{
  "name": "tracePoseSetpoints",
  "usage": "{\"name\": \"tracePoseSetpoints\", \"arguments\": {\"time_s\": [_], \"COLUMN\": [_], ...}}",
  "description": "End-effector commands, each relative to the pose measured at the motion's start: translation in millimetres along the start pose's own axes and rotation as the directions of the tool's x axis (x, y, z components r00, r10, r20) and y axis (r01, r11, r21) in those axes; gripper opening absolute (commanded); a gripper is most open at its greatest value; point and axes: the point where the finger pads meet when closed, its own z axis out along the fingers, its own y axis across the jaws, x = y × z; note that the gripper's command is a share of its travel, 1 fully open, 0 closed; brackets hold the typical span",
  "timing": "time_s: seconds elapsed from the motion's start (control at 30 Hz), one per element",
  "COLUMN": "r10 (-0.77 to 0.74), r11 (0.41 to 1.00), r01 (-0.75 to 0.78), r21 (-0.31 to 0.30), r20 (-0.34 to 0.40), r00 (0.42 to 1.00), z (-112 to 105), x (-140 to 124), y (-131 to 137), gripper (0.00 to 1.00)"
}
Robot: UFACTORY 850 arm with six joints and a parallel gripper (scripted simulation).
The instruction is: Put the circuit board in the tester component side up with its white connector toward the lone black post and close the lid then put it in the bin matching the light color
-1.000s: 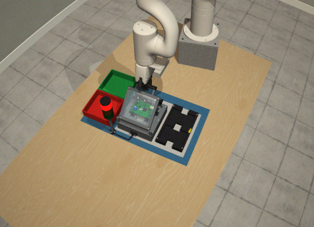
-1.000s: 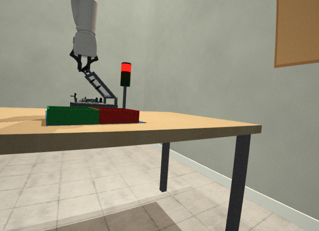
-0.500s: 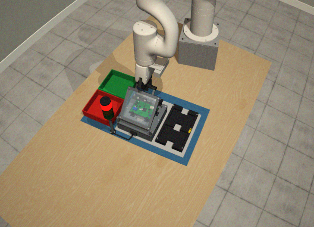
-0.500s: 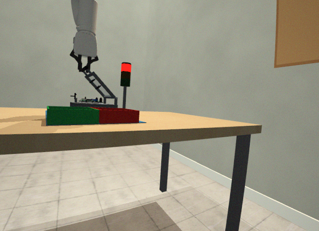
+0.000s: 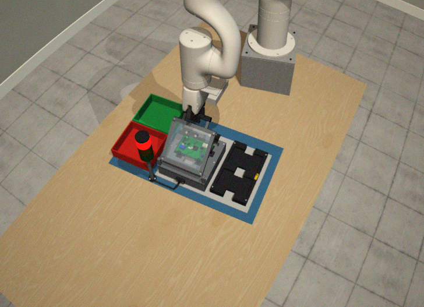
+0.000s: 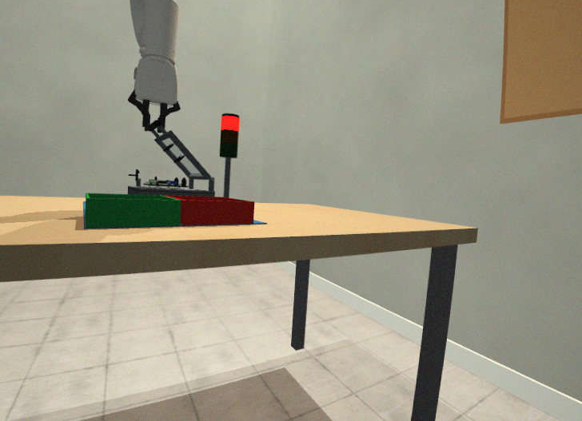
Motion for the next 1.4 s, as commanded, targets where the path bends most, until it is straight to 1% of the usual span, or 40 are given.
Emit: {"name": "tracePoseSetpoints", "arguments": {"time_s": [0.0,0.03,0.07,1.37], "r10": [0.000,0.000,0.000,0.000], "r11": [1.000,1.000,1.000,1.000], "r01": [0.000,0.000,0.000,0.000], "r21": [-0.002,-0.002,-0.002,-0.002], "r20": [0.000,0.000,0.000,0.000], "r00": [1.000,1.000,1.000,1.000], "z": [-0.7,-0.7,-0.7,-0.7], "x": [-0.1,-0.1,-0.1,-0.1], "y": [0.9,0.9,0.9,0.9], "gripper": [0.28,0.28,0.00,0.00]}}
